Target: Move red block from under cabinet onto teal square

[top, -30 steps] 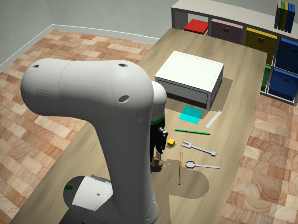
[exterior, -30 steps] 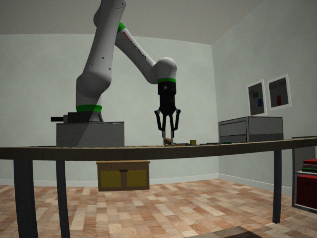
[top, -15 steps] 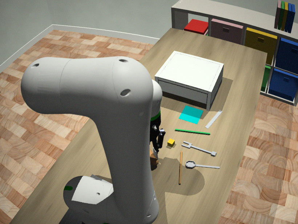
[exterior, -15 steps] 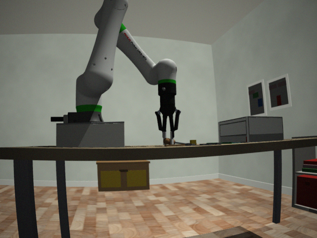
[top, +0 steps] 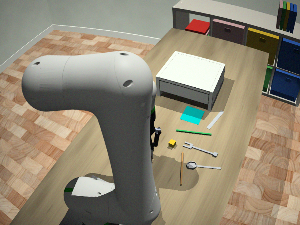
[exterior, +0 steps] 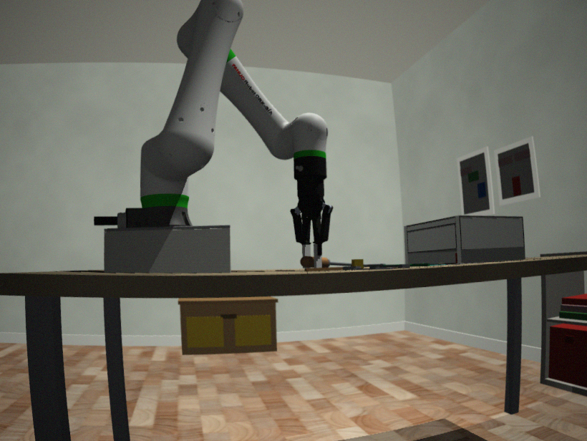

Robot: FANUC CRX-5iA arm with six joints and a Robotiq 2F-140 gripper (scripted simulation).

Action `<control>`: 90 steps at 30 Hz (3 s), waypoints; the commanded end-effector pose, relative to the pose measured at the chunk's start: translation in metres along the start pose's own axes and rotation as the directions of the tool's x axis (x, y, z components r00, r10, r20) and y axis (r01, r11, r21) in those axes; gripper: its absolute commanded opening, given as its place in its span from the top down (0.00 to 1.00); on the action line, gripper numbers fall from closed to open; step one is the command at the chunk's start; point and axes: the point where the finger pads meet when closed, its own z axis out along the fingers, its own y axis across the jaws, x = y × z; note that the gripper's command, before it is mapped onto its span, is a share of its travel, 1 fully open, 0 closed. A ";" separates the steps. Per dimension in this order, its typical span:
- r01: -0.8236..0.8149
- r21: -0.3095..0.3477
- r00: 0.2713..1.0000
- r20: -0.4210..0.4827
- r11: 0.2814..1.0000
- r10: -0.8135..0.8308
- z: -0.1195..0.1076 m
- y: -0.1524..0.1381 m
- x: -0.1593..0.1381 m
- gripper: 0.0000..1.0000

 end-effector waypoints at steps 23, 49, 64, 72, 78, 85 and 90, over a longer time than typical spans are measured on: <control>-0.486 -0.010 0.874 -0.001 0.874 0.486 0.001 -0.034 0.052 1.00; -0.607 -0.010 0.795 -0.002 0.795 0.607 0.001 -0.044 0.067 1.00; -0.607 -0.010 0.795 -0.002 0.795 0.607 0.001 -0.044 0.067 1.00; -0.607 -0.010 0.795 -0.002 0.795 0.607 0.001 -0.044 0.067 1.00; -0.607 -0.010 0.795 -0.002 0.795 0.607 0.001 -0.044 0.067 1.00; -0.607 -0.010 0.795 -0.002 0.795 0.607 0.001 -0.044 0.067 1.00; -0.607 -0.010 0.795 -0.002 0.795 0.607 0.001 -0.044 0.068 1.00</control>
